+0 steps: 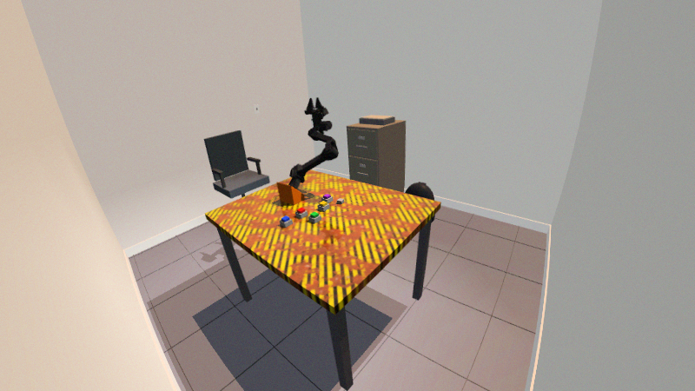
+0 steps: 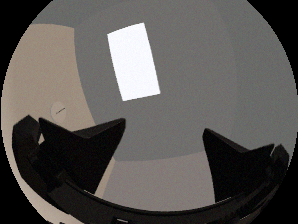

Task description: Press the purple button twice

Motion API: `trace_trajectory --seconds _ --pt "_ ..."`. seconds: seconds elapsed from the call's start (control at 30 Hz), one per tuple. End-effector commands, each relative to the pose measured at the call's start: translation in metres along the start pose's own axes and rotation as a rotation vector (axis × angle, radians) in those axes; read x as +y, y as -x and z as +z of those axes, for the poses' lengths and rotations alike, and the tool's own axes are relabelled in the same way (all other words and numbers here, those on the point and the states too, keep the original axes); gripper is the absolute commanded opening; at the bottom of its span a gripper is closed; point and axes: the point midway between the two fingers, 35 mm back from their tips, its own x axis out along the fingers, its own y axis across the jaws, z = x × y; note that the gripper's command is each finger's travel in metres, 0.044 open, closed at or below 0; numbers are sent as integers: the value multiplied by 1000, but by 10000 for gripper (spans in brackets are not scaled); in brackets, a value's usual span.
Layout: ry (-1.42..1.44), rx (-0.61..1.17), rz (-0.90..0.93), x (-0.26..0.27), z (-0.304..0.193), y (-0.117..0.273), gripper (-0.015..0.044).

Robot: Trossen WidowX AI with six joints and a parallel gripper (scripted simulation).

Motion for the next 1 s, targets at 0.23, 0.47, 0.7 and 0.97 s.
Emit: trace_trajectory --seconds 0.23,0.47,0.7,0.97 --pt "-379 72 42 22 -63 -14 400" --pt "-757 183 229 103 -106 -33 400" --pt "-1072 313 554 219 -98 -35 400" --pt "-1284 437 1069 343 -24 9 400"
